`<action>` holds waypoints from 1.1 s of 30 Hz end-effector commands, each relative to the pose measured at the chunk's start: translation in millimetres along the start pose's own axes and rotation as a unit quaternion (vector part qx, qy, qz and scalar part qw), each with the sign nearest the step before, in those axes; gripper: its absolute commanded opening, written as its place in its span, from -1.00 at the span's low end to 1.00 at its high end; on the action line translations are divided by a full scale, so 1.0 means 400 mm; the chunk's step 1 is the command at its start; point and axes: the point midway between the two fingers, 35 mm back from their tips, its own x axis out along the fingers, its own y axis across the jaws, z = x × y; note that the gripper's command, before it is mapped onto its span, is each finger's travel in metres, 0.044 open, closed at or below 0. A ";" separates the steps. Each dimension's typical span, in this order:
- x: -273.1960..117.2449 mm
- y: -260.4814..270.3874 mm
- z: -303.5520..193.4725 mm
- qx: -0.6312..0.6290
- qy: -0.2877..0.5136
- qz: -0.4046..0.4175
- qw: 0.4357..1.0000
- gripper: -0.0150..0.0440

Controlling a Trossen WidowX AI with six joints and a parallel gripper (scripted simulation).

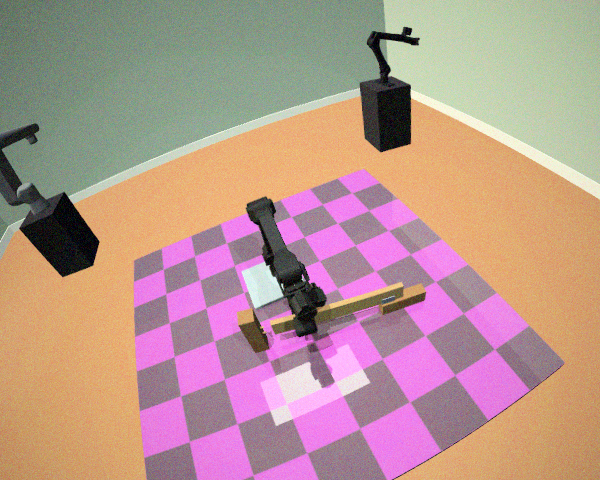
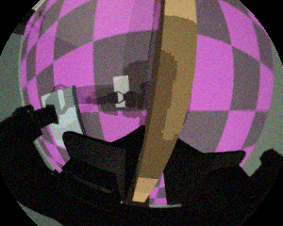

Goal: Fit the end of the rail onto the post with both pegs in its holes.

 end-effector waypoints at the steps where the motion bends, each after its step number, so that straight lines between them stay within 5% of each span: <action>1: -0.002 0.000 0.000 0.001 -0.001 -0.001 1.000 -0.49; 33: -0.002 0.001 -0.013 0.001 0.000 -0.001 1.000 -0.49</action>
